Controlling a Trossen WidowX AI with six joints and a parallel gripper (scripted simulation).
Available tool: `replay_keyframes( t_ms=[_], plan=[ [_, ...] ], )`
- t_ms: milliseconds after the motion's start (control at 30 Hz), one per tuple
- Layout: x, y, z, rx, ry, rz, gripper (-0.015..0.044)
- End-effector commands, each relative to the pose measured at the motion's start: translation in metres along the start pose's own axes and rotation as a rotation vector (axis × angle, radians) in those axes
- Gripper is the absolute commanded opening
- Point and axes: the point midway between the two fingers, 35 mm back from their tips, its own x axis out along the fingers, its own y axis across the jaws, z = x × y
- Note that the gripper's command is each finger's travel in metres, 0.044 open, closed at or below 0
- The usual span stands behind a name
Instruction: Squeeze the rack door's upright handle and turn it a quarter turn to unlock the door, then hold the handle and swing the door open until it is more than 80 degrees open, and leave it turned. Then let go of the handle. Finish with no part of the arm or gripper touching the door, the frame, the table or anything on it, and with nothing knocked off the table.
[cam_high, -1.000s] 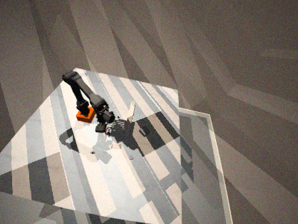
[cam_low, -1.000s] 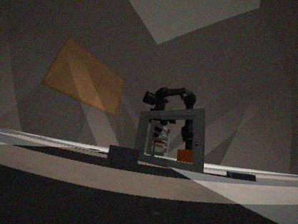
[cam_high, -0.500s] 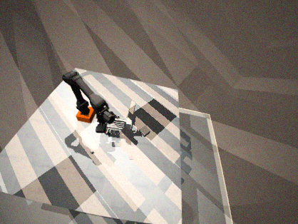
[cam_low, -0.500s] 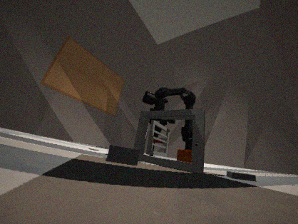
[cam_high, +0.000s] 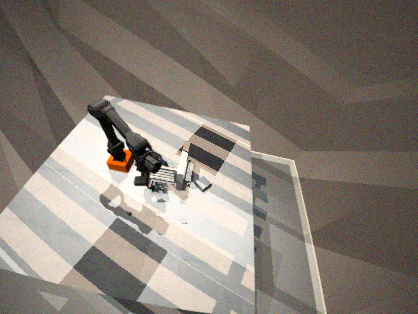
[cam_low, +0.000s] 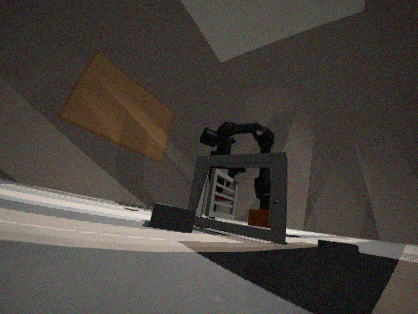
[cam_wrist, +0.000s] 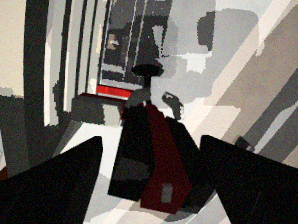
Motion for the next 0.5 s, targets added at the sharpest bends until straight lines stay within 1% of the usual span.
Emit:
replay_keyframes(
  t_ms=[0, 467],
  plan=[
    [-0.007, -0.002, 0.002, -0.003, -0.007, -0.006, 0.0299],
    [-0.026, -0.002, 0.003, -0.002, -0.008, -0.006, 0.0299]
  ],
)
